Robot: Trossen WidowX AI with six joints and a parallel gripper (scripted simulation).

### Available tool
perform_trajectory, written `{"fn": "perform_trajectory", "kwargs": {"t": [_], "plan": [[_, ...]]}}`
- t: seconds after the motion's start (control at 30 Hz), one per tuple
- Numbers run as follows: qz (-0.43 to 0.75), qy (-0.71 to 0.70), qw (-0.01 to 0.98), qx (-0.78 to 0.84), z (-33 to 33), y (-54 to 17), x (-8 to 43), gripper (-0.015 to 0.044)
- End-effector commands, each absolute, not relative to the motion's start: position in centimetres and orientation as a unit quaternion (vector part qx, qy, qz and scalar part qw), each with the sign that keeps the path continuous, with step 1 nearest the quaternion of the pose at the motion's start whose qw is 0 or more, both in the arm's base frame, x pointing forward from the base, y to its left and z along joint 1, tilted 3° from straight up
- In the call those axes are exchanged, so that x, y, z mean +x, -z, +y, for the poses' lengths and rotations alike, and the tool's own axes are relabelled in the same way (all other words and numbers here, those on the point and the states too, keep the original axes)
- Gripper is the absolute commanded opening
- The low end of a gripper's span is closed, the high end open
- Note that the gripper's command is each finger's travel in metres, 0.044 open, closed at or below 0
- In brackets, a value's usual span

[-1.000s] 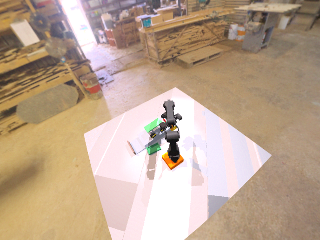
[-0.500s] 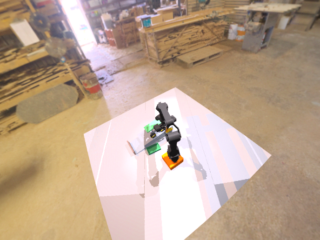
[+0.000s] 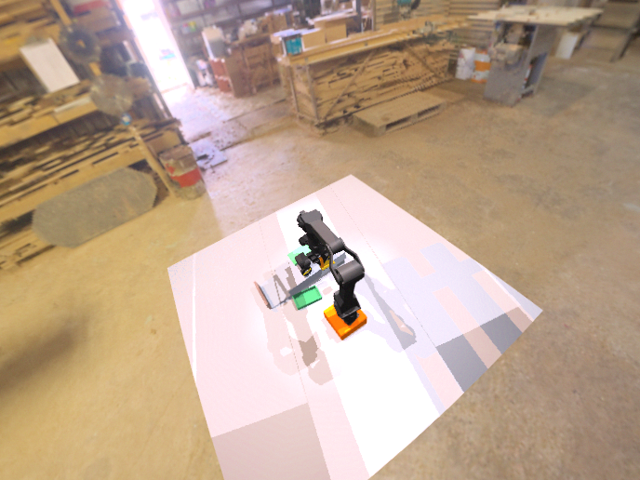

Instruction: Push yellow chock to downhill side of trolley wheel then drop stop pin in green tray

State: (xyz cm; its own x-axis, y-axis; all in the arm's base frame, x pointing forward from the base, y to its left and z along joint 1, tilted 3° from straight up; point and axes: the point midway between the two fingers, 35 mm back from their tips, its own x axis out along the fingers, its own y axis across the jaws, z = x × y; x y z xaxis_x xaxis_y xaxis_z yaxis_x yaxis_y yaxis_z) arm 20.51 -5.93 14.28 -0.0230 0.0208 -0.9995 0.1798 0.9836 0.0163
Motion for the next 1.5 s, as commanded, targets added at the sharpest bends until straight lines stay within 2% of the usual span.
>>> {"fn": "perform_trajectory", "kwargs": {"t": [0.0, 1.27, 1.47], "plan": [[0.713, 0.056, 0.695, 0.074, -4.7, -14.2, 21.1, 0.0], [0.712, 0.051, 0.696, 0.079, 8.8, -13.5, 26.9, 0.0], [0.715, 0.08, 0.693, 0.05, 9.4, -13.4, 27.0, 0.0]]}}
